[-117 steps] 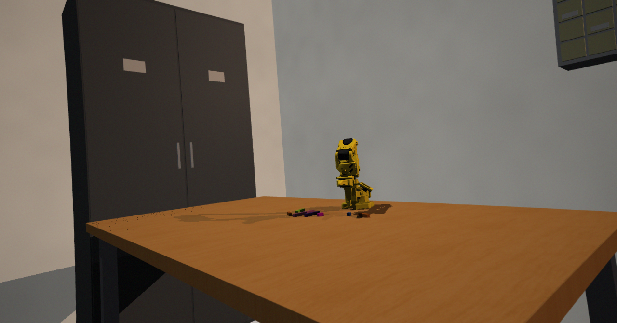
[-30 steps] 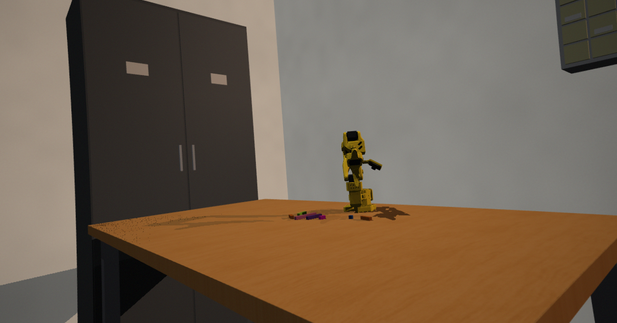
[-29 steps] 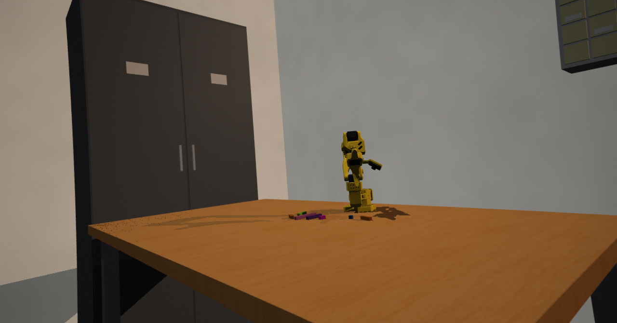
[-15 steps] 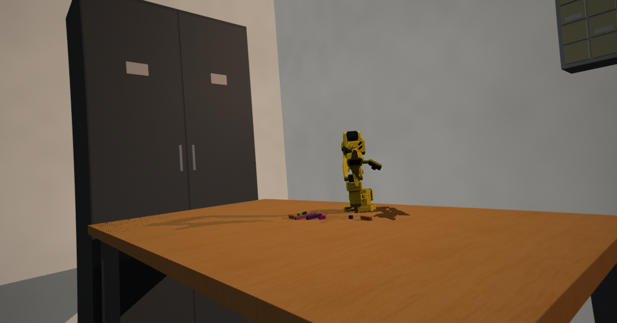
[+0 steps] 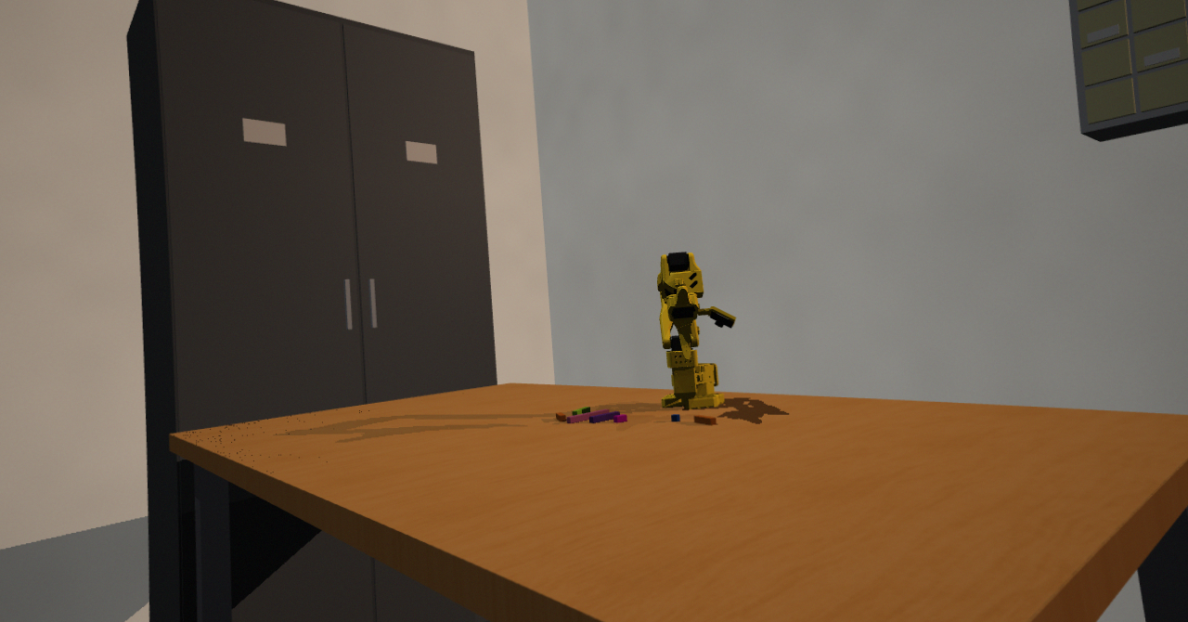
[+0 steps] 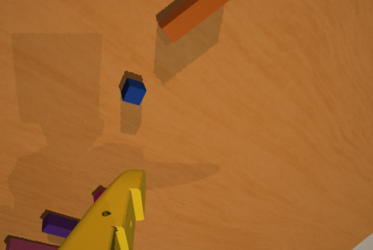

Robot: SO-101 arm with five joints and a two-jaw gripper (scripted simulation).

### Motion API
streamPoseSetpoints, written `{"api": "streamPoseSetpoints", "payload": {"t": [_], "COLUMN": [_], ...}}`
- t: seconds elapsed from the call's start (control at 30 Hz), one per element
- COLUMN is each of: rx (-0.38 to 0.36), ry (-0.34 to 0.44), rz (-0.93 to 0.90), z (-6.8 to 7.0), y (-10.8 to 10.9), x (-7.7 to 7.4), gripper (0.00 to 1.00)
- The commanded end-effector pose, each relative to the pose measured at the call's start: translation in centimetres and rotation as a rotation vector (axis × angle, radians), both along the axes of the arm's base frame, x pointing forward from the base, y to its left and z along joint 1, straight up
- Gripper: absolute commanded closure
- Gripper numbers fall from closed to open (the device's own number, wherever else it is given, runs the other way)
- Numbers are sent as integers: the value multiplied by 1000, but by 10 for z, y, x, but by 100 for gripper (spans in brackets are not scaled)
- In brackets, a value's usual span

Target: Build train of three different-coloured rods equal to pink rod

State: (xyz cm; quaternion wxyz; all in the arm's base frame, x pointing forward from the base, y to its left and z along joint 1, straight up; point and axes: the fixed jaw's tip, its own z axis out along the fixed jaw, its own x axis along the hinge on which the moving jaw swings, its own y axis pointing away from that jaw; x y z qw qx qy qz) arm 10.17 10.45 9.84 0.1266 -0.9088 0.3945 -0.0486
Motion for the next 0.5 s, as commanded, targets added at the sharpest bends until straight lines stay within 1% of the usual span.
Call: {"api": "streamPoseSetpoints", "payload": {"t": [0.0, 0.17, 0.37, 0.43, 0.47], "rx": [59, 58, 54, 54, 53], "ry": [-58, -59, -63, -63, -63], "rz": [7, -34, -156, -156, -183], "z": [14, 14, 14, 14, 14], "y": [6, 1, -13, -13, -16], "x": [5, 10, 22, 22, 24], "gripper": [0, 0, 0, 0, 0]}}
